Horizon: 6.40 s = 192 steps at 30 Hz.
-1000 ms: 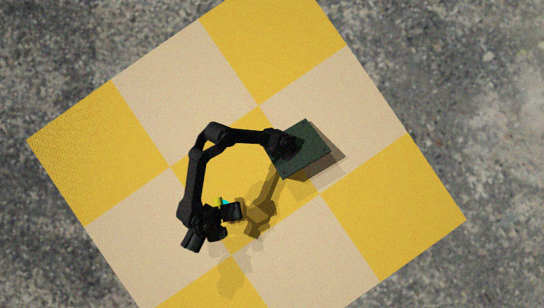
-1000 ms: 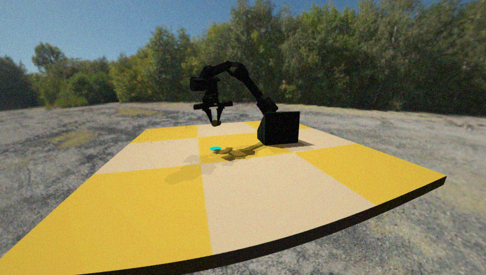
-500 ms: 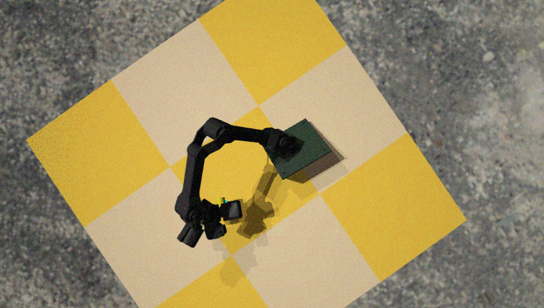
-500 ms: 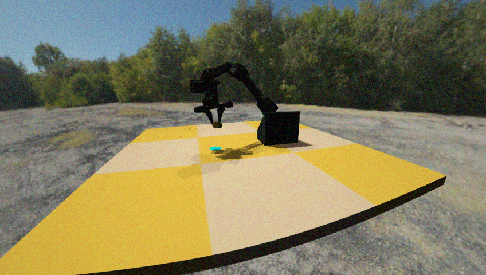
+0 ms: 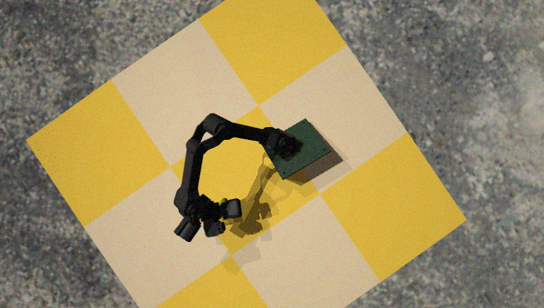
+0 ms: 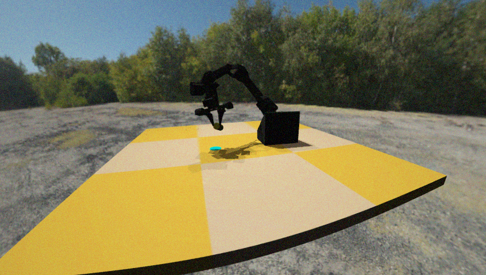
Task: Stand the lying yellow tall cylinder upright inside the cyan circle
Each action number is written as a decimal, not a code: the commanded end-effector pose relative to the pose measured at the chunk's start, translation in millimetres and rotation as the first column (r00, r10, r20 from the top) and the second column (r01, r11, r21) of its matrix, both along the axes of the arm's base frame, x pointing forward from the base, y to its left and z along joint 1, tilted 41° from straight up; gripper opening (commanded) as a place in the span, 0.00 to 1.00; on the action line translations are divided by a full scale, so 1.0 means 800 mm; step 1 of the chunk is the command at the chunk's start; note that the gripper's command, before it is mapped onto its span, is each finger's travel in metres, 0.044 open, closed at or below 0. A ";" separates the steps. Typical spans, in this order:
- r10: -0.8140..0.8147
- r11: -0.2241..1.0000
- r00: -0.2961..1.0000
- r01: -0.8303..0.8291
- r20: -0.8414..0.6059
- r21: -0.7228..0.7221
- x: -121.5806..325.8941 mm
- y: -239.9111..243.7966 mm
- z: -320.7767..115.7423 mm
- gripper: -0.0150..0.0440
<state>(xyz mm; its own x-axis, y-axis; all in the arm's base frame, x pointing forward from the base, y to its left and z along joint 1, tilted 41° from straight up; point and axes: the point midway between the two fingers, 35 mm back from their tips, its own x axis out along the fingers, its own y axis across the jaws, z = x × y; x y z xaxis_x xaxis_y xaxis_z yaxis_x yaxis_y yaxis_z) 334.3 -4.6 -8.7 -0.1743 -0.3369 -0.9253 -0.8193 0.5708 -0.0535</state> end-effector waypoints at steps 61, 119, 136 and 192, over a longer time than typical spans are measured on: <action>-0.029 0.899 0.987 -0.042 0.156 0.436 -0.007 -0.007 -0.013 0.43; -0.058 0.716 0.895 -0.272 0.442 0.643 -0.004 -0.015 0.010 0.43; -0.070 0.664 0.840 -0.364 0.538 0.654 -0.005 -0.018 0.022 0.43; -0.083 0.598 0.731 -0.507 0.677 0.621 -0.017 -0.072 -0.009 0.43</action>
